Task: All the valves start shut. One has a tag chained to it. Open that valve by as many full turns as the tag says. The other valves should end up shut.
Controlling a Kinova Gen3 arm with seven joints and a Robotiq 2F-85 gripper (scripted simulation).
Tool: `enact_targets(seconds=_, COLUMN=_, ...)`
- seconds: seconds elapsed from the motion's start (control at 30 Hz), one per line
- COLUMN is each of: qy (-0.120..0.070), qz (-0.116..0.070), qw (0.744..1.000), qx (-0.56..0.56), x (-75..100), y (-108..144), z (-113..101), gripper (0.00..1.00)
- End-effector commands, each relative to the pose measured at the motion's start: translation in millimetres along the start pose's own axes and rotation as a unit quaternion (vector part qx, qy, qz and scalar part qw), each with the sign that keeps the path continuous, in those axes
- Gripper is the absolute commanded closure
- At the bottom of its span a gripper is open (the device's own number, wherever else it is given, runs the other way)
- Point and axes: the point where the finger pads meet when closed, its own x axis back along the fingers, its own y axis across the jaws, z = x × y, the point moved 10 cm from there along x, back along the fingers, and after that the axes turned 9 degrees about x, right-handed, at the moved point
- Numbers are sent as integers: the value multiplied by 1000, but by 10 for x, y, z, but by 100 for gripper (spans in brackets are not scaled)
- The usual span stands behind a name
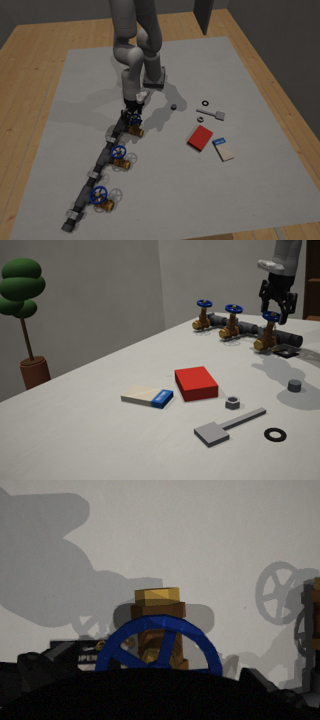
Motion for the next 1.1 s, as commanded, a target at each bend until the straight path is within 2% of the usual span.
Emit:
enact_targets(seconds=0.0, qy=6, qz=-2, qw=1000, qx=-9, x=2, y=-1, z=-12, gripper=0)
enact_targets(seconds=0.6, qy=6, qz=-2, qw=1000, qx=-28, x=2, y=-1, z=-12, gripper=0)
enact_targets(seconds=0.63, qy=6, qz=-2, qw=1000, qx=-28, x=2, y=-1, z=-12, gripper=29)
enact_targets(seconds=1.07, qy=6, qz=-2, qw=1000, qx=-28, x=2, y=-1, z=-12, gripper=29)
